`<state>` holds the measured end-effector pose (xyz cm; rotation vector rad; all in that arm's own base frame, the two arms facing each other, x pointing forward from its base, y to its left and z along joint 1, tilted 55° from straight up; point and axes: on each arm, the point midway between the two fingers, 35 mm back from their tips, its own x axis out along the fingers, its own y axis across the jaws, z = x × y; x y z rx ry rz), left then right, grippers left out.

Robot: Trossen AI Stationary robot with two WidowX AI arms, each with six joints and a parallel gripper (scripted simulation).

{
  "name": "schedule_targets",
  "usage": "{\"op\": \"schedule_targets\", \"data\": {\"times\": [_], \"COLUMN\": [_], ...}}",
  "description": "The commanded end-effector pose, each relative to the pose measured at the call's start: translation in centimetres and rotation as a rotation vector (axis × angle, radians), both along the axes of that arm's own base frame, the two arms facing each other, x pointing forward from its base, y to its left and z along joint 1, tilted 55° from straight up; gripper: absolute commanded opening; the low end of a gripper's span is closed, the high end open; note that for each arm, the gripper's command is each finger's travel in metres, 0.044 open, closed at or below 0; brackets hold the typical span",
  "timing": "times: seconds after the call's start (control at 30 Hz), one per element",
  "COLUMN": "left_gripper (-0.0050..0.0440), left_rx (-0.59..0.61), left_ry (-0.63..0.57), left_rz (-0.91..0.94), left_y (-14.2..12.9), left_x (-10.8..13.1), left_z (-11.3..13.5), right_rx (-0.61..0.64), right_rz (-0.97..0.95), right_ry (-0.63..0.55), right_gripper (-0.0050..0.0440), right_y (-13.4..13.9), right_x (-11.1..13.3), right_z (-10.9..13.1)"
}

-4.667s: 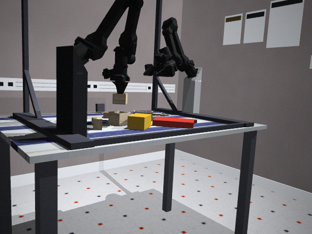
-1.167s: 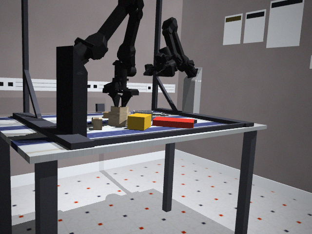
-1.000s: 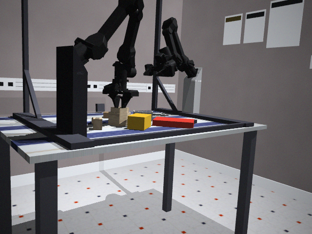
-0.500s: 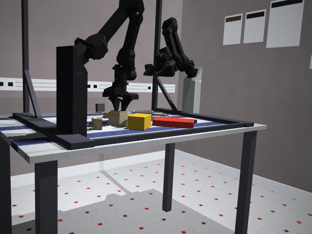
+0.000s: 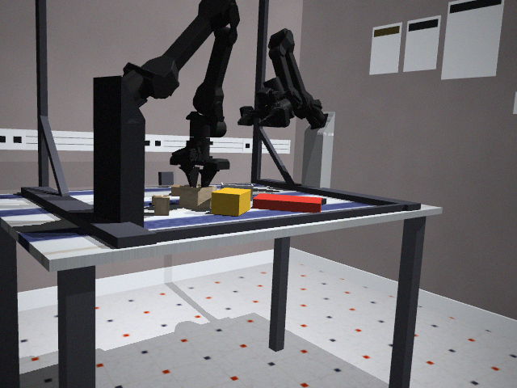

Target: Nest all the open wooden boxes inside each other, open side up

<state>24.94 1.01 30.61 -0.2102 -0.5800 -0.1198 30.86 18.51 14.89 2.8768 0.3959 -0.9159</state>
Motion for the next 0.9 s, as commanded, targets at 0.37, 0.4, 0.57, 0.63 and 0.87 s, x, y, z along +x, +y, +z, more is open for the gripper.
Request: {"op": "schedule_targets", "data": {"times": [0.37,0.4,0.57,0.63,0.87], "left_gripper": [0.0400,0.0400,0.0400,0.0400,0.0400], "left_rx": [0.001,0.001,0.001,0.001,0.001], "left_ry": [-0.027,-0.027,-0.027,-0.027,-0.027], "left_rz": [0.000,0.000,0.000,0.000,0.000], "left_y": [0.02,0.02,0.02,0.02,0.02], "left_x": [-0.40,-0.40,-0.40,-0.40,-0.40], "left_z": [0.77,0.77,0.77,0.77,0.77], "right_rx": [0.011,0.012,0.012,0.012,0.012], "right_rz": [0.002,0.002,0.001,0.001,0.000], "right_ry": [-0.013,-0.015,-0.015,-0.015,-0.015], "right_gripper": [0.0258,0.0258,0.0258,0.0258,0.0172], "right_y": [-0.04,-0.02,0.03,0.03,0.05], "right_x": [0.10,0.12,0.16,0.16,0.14], "right_z": [0.29,0.37,0.43,0.43,0.41]}}
